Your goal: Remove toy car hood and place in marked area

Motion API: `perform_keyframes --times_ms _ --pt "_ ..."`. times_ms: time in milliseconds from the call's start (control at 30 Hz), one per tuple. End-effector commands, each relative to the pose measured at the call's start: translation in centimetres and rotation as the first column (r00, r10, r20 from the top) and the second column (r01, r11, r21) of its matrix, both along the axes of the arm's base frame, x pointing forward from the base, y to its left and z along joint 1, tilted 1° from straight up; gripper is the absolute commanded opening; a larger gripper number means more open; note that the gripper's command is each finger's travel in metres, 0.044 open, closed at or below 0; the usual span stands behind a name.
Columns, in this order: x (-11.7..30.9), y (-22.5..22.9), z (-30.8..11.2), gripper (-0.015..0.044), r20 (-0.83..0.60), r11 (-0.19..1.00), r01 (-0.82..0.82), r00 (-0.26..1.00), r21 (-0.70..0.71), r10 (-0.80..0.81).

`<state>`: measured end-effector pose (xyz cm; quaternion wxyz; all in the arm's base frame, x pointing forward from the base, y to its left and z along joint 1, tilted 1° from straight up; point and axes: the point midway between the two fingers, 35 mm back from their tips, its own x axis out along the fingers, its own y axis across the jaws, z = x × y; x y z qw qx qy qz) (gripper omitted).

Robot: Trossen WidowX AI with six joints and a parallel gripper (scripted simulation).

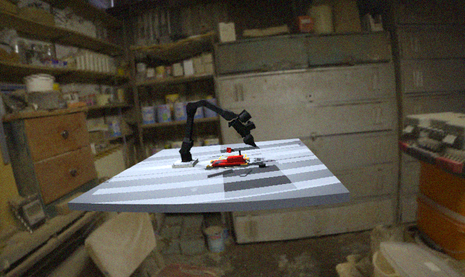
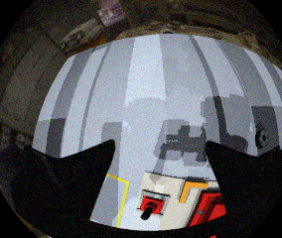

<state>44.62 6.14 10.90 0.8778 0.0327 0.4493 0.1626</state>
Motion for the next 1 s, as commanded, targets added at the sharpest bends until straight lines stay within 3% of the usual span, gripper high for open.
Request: perform_keyframes --times_ms 0,367,967 --pt "-3.7 -7.1 0.0 0.044 -0.264 0.977 0.07 0.957 -0.201 -0.123" --pt "-9.5 -12.4 1.3 0.044 -0.516 0.94 0.033 0.829 -0.339 -0.215" --pt "-9.5 -12.5 1.0 0.044 -0.519 0.94 0.032 0.827 -0.341 -0.216"
